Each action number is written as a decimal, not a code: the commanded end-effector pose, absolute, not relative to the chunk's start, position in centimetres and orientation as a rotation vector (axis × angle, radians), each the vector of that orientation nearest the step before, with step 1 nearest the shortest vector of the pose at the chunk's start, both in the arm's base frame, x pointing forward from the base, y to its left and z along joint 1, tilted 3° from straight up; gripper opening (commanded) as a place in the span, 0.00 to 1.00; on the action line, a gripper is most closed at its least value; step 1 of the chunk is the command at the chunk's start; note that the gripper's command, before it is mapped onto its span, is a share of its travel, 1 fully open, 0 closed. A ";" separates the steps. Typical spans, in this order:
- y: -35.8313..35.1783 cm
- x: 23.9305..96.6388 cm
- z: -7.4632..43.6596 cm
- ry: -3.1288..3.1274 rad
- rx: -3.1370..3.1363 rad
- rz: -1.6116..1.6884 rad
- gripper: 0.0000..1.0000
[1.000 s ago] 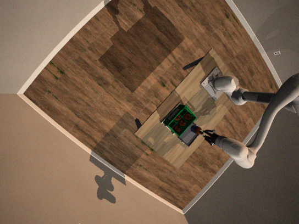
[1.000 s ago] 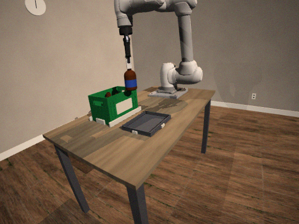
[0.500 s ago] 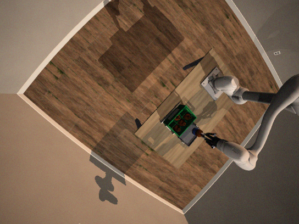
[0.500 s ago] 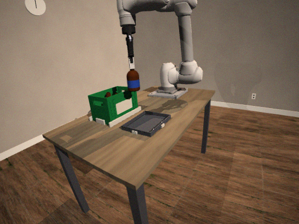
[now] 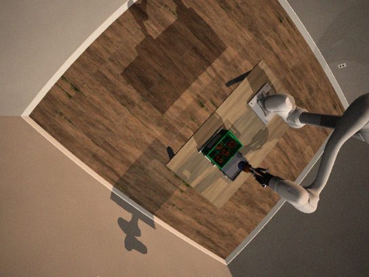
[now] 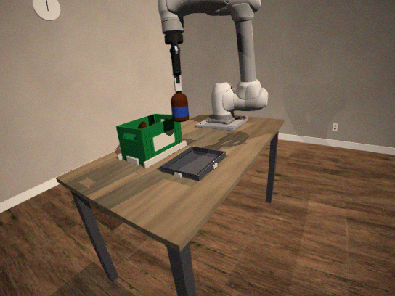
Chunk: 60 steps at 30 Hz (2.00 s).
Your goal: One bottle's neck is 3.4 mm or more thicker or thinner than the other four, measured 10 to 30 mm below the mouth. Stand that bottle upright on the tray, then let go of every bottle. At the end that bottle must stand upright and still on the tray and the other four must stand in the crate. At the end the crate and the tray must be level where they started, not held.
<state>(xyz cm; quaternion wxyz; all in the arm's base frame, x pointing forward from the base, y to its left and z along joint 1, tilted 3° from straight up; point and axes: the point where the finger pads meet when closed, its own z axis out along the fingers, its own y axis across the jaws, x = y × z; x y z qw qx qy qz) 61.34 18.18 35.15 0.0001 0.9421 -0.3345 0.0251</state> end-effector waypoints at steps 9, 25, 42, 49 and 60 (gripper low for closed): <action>20.2 61.8 35.1 -1.051 2.959 0.079 0.00; 22.5 62.3 35.1 -1.051 2.959 0.079 0.00; 24.4 62.7 35.1 -1.051 2.959 0.079 0.00; 24.9 62.8 35.1 -1.051 2.959 0.079 0.00; 25.5 62.9 35.1 -1.051 2.959 0.079 0.00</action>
